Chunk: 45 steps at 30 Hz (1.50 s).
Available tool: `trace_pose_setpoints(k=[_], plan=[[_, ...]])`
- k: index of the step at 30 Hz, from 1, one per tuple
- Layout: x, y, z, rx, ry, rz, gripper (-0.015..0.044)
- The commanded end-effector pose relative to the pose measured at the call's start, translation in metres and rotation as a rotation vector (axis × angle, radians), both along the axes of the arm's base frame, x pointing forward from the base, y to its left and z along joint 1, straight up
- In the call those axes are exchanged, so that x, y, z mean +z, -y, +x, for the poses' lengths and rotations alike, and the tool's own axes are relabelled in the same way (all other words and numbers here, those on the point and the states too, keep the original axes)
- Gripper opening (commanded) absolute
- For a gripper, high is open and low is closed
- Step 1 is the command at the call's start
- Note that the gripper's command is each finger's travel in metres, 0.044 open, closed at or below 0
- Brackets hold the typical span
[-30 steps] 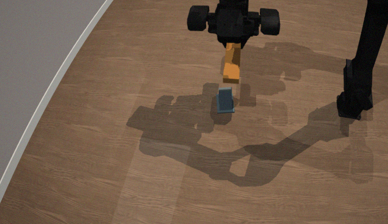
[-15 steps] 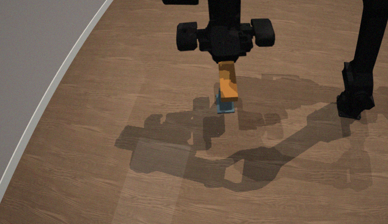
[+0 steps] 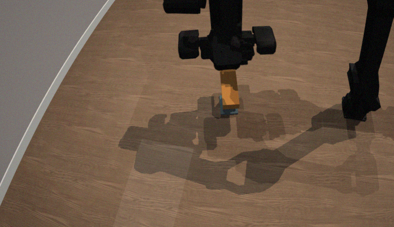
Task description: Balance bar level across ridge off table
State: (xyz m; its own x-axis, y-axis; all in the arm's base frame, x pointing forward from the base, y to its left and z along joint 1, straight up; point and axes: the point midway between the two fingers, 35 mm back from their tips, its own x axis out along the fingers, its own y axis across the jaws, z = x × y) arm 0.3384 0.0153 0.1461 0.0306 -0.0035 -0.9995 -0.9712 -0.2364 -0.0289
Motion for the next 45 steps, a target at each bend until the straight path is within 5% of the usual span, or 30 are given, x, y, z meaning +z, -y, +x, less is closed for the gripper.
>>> trace_pose_setpoints(k=[1, 45], plan=[[-0.008, -0.001, 0.0, 0.004, 0.0, 0.005, 0.0], [-0.026, 0.0, 0.0, 0.004, 0.0, 0.005, 0.0]])
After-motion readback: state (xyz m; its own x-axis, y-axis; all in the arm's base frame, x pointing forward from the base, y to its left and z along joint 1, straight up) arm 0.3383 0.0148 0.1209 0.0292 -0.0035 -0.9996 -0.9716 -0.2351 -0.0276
